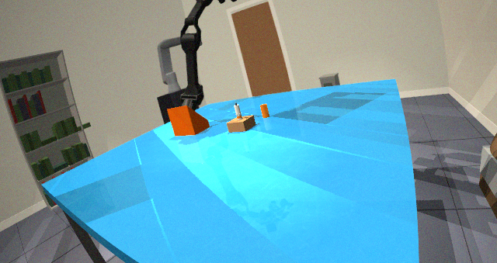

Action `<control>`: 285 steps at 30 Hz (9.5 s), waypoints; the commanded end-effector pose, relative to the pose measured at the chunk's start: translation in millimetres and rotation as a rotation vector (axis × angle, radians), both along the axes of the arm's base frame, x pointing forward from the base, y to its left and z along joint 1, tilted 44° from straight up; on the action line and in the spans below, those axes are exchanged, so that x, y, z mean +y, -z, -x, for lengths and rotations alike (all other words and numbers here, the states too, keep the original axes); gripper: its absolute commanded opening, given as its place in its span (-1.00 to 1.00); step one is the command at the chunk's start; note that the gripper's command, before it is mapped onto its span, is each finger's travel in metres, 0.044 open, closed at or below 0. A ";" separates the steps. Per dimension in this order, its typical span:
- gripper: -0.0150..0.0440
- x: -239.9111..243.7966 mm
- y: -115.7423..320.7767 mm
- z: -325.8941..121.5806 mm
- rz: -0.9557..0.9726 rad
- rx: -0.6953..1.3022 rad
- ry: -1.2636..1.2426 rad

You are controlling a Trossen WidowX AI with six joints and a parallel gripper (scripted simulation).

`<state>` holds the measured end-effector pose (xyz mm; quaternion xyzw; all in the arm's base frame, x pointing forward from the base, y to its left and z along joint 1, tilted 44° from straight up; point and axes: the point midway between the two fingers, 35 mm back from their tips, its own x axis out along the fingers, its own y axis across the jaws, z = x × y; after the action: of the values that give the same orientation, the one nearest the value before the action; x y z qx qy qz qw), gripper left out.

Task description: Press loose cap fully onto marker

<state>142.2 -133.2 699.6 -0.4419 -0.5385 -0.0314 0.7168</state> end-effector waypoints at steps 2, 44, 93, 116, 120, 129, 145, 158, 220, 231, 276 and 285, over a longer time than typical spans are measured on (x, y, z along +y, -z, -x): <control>0.69 4.1 0.4 2.7 -0.004 0.008 -0.015; 0.33 358.5 267.8 -115.0 0.277 1.442 -0.235; 0.33 181.7 586.5 -172.2 -2.628 2.639 0.206; 0.33 208.9 613.3 -173.9 -2.628 2.639 0.205; 0.33 213.4 617.8 -174.0 -2.628 2.639 0.204; 0.33 223.6 627.8 -173.9 -2.628 2.641 0.202; -0.14 229.9 633.6 -173.5 -2.628 2.642 0.201; -0.49 216.6 623.3 -174.9 -2.614 2.642 0.192; -0.49 57.6 639.8 -136.8 -2.628 2.633 0.220; -0.49 63.3 646.0 -137.2 -2.628 2.633 0.219; -0.49 98.4 682.8 -139.1 -2.628 2.634 0.216; 0.04 97.6 682.7 -139.1 -2.619 2.636 0.219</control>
<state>281.3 -35.5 16.9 -0.5594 -0.6863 0.0963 -0.4547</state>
